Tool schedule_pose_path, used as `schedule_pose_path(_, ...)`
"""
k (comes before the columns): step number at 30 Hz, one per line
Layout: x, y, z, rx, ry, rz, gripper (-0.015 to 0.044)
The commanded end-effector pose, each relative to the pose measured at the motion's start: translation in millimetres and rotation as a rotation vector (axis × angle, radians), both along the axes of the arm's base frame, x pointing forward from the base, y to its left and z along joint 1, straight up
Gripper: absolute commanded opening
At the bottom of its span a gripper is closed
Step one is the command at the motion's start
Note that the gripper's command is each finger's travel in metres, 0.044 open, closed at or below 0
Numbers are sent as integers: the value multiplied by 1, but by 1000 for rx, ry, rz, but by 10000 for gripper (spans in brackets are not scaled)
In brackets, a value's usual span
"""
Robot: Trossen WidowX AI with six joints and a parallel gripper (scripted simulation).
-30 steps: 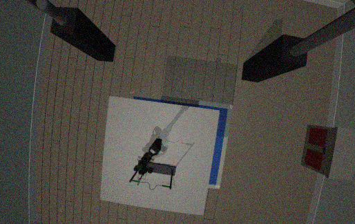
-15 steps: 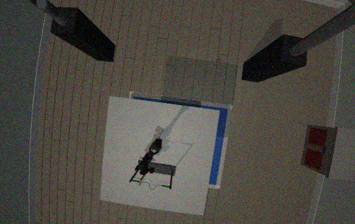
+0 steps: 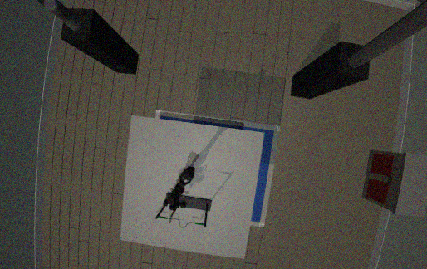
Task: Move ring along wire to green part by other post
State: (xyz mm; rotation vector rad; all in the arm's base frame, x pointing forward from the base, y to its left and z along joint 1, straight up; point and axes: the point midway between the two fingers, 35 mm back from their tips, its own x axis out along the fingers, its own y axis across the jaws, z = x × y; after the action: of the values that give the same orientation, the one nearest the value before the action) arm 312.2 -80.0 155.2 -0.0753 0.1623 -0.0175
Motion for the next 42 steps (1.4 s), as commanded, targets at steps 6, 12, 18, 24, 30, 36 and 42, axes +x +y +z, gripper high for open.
schedule_pose_path(6, 0, 2, -1, -54, 4, -1, -150)
schedule_pose_path(12, 0, 4, -1, -84, 5, -2, -150)
schedule_pose_path(18, 0, 7, -2, -102, 6, -3, -150)
schedule_pose_path(24, 0, 13, -3, -105, 7, -5, -150)
schedule_pose_path(30, 1, 20, -4, -88, 6, -11, -150)
schedule_pose_path(36, 1, 29, -6, -55, 7, -21, -150)
schedule_pose_path(42, -5, 39, -6, -5, 59, -39, -150)
